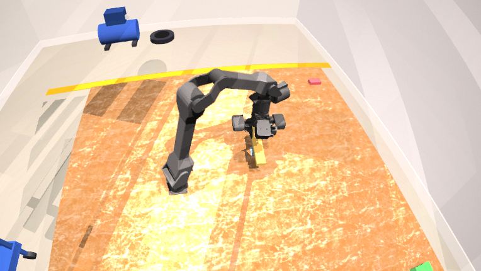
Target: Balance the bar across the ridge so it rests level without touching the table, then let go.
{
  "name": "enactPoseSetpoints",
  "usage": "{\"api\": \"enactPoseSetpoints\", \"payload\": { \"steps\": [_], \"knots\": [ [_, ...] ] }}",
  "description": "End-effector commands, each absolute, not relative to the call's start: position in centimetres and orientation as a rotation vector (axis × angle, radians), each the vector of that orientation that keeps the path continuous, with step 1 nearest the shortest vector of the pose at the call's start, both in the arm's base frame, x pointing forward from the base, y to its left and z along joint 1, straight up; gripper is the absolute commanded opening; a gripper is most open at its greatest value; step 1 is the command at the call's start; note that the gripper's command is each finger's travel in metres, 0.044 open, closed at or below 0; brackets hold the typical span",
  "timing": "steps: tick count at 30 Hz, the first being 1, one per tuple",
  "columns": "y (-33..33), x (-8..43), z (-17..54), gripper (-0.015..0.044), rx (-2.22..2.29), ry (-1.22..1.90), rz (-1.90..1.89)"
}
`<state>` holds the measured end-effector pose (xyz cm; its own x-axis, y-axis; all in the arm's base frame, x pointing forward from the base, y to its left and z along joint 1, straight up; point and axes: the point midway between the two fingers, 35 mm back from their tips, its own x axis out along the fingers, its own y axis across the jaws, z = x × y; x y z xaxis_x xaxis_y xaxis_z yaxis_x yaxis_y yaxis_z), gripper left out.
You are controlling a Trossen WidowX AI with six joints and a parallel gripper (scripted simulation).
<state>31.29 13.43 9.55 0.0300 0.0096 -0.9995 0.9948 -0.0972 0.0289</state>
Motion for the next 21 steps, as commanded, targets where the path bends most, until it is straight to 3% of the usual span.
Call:
{"api": "enactPoseSetpoints", "payload": {
  "steps": [1,21],
  "knots": [
    [13.47,31.32,9.51,0.0000,1.306,1.150,-1.251],
    [13.47,31.29,9.34,0.0000,1.306,1.150,-1.251]
  ]
}}
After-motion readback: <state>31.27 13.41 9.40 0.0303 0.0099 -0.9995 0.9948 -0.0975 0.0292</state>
